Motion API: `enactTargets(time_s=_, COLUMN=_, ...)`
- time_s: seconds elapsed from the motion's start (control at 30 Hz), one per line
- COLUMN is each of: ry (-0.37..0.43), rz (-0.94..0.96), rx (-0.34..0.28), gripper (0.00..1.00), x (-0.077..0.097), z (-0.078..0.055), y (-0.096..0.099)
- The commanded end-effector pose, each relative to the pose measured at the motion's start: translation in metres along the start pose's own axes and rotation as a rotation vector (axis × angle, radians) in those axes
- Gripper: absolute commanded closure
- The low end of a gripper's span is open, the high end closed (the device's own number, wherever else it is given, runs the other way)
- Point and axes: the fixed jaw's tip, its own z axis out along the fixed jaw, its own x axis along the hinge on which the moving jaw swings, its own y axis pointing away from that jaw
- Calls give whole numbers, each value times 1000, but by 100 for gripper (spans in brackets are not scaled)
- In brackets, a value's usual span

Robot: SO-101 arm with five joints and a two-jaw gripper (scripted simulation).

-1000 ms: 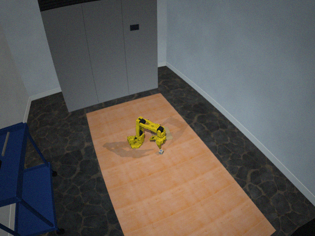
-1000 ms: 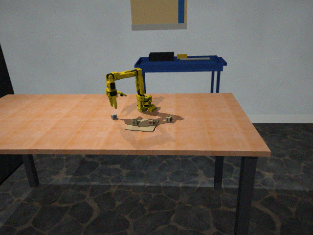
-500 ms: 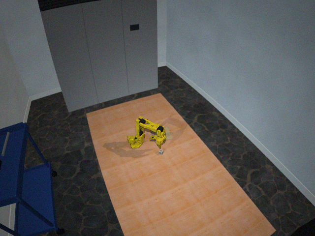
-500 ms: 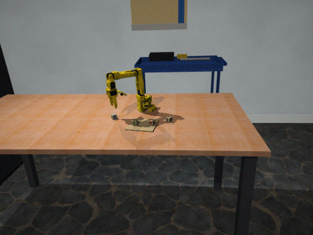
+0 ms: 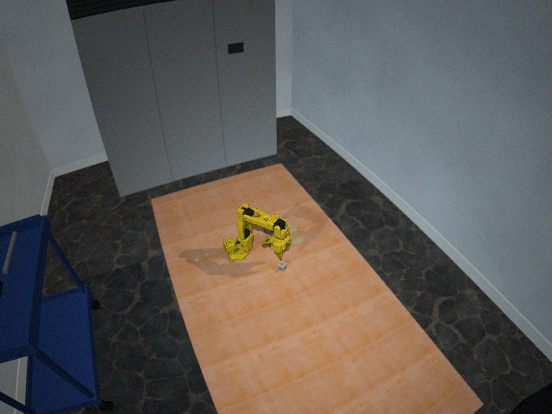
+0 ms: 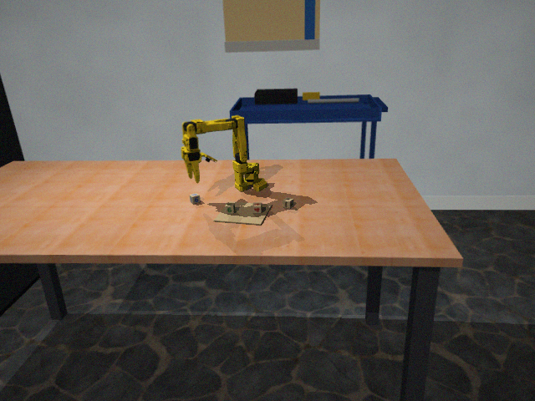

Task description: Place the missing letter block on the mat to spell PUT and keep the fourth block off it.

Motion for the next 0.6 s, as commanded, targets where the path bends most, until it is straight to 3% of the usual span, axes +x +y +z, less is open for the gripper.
enactTargets(time_s=0.0, ry=116, rz=0, rx=-2, gripper=67, x=6, z=-20, y=1)
enactTargets(time_s=0.17, ry=261, rz=0, rx=-6, gripper=68, x=8, z=-46, y=1)
enactTargets(time_s=0.23, ry=261, rz=0, rx=-6, gripper=68, x=8, z=-46, y=1)
enactTargets(time_s=0.43, ry=429, rz=0, rx=-11, gripper=68, x=6, z=-75, y=1)
enactTargets(time_s=0.57, ry=493, rz=0, rx=-13, gripper=68, x=3, z=-86, y=1)
